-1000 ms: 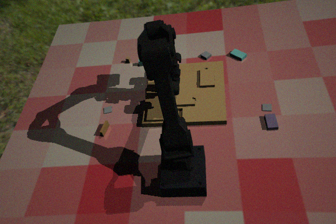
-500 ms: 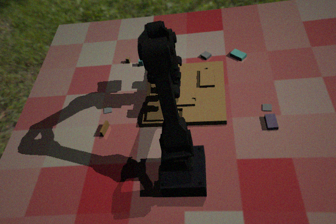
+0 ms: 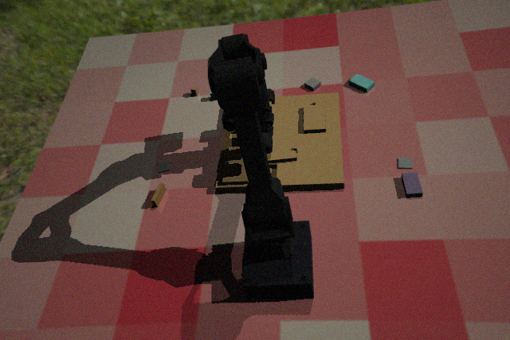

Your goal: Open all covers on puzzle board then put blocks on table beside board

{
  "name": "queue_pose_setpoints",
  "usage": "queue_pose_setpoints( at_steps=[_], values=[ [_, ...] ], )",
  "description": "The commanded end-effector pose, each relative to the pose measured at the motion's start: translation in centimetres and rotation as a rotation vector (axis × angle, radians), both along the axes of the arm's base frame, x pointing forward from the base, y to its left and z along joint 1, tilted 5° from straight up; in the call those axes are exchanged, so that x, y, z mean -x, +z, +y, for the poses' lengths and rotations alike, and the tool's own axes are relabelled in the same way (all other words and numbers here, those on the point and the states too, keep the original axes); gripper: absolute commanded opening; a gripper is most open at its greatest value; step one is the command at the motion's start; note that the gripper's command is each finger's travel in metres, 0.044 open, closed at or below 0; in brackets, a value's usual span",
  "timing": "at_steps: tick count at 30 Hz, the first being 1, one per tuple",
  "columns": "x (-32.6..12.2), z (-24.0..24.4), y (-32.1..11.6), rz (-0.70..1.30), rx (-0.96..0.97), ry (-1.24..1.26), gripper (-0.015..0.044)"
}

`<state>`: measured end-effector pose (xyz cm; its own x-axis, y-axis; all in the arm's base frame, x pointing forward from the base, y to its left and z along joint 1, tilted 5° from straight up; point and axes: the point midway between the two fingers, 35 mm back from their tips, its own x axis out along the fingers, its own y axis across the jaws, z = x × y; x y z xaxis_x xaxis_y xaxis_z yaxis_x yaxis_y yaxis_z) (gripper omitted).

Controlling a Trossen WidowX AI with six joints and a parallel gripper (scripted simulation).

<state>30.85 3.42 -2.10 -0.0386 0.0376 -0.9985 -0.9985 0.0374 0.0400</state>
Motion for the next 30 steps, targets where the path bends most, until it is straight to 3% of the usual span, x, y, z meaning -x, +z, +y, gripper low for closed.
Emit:
queue_pose_setpoints(
  at_steps=[1,30],
  values=[
    [0.8,0.2,-0.1,0.006,0.004,-0.004,0.0000],
    [3.7,0.5,0.0,0.009,0.004,-0.004,0.0000]
  ],
)
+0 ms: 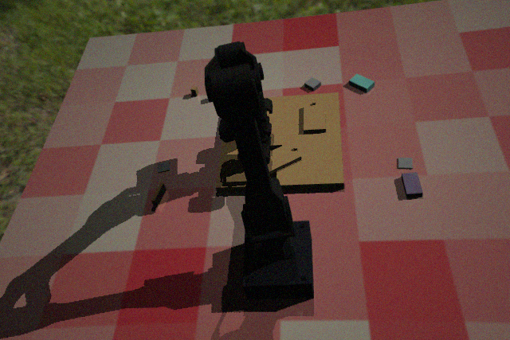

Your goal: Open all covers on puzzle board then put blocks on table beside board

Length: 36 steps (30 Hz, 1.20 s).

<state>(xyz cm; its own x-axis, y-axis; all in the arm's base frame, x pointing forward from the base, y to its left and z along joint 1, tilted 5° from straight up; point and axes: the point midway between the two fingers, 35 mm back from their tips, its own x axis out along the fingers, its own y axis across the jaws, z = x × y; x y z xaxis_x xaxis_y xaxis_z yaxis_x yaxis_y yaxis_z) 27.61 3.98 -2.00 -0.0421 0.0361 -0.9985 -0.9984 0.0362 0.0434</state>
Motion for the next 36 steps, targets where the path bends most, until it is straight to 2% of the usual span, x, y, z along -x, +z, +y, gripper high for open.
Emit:
queue_pose_setpoints(
  at_steps=[1,36],
  values=[
    [0.6,-0.1,-0.1,0.006,0.002,-0.005,0.0000],
    [4.4,-1.3,0.0,0.009,0.004,-0.005,0.0000]
  ],
)
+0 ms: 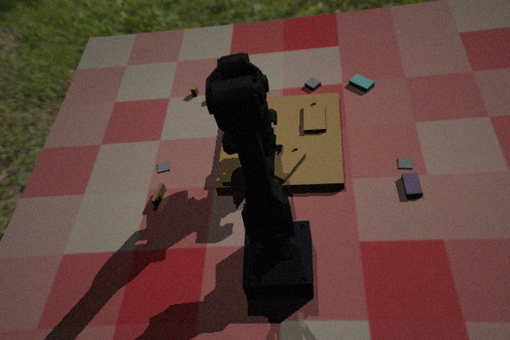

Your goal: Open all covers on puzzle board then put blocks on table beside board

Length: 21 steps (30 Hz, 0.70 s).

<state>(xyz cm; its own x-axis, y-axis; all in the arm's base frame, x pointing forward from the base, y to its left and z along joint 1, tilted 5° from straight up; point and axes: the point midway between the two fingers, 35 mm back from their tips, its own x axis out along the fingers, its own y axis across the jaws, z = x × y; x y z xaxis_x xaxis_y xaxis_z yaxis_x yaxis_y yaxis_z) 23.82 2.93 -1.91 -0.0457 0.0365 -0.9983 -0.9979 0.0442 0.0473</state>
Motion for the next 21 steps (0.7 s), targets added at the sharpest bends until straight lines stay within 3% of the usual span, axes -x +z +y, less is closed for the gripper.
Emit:
queue_pose_setpoints(
  at_steps=[1,21],
  values=[
    [0.6,-0.3,-0.1,0.006,0.004,0.003,0.0000],
    [2.3,-1.7,-0.1,0.007,0.005,0.003,0.0000]
  ],
)
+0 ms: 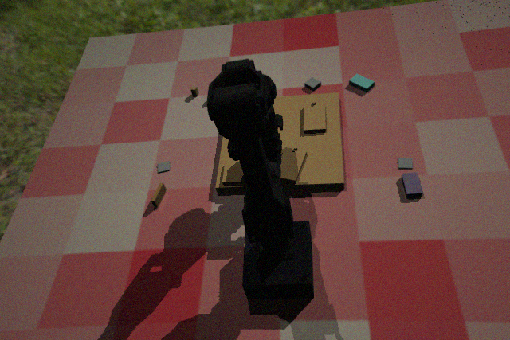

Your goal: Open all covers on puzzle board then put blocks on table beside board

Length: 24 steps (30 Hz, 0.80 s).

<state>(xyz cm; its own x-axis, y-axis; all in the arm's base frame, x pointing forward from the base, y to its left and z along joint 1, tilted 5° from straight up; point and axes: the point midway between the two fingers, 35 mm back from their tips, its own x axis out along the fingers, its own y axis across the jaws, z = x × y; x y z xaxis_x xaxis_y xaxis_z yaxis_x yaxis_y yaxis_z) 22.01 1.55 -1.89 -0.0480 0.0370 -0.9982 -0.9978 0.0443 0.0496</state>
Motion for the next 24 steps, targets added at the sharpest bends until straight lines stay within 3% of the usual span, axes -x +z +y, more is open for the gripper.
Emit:
queue_pose_setpoints(
  at_steps=[1,24],
  values=[
    [0.5,-0.4,-0.1,0.005,0.006,0.003,0.0000],
    [1.6,-2.1,0.4,0.006,0.008,0.003,0.0000]
  ],
)
